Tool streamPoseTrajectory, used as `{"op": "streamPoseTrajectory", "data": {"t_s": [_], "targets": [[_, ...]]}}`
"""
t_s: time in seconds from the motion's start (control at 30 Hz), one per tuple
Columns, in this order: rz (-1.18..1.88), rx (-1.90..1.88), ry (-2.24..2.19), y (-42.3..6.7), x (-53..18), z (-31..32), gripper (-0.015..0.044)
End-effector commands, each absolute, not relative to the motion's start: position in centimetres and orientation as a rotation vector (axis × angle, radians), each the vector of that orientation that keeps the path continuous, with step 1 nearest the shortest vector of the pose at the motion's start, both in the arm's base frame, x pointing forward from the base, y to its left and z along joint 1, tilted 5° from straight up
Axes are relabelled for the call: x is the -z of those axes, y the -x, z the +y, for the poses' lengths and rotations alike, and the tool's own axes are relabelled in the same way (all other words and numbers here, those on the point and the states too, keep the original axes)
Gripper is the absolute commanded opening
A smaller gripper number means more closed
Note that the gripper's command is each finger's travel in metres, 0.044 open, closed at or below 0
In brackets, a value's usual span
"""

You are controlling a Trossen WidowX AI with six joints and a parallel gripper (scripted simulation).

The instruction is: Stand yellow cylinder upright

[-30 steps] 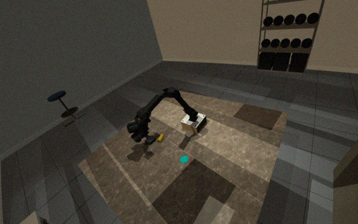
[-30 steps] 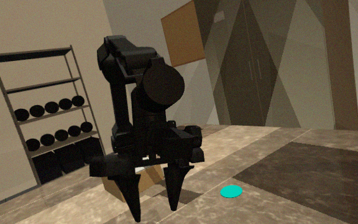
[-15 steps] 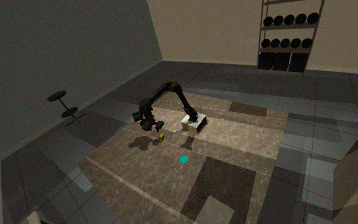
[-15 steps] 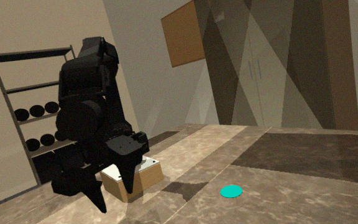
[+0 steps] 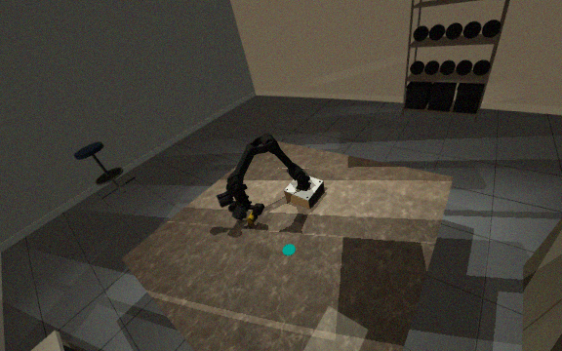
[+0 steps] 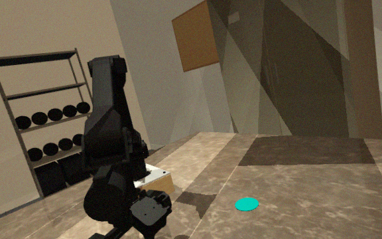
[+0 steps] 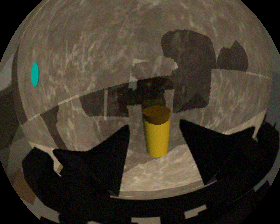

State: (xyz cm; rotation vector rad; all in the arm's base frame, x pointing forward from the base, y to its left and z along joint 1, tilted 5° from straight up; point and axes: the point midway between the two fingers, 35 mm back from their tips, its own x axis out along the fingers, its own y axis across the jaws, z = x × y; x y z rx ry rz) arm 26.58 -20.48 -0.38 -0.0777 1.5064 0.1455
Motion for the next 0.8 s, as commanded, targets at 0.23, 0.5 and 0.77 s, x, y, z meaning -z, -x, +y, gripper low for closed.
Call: {"op": "streamPoseTrajectory", "data": {"t_s": [0.23,0.5,0.77], "targets": [[1.484,-0.133,0.086,-27.0,1.2,-20.5,0.0152],[1.484,-0.133,0.086,-27.0,1.2,-20.5,0.0105],[1.484,-0.133,0.087,-27.0,-1.1,-20.9,0.0105]]}}
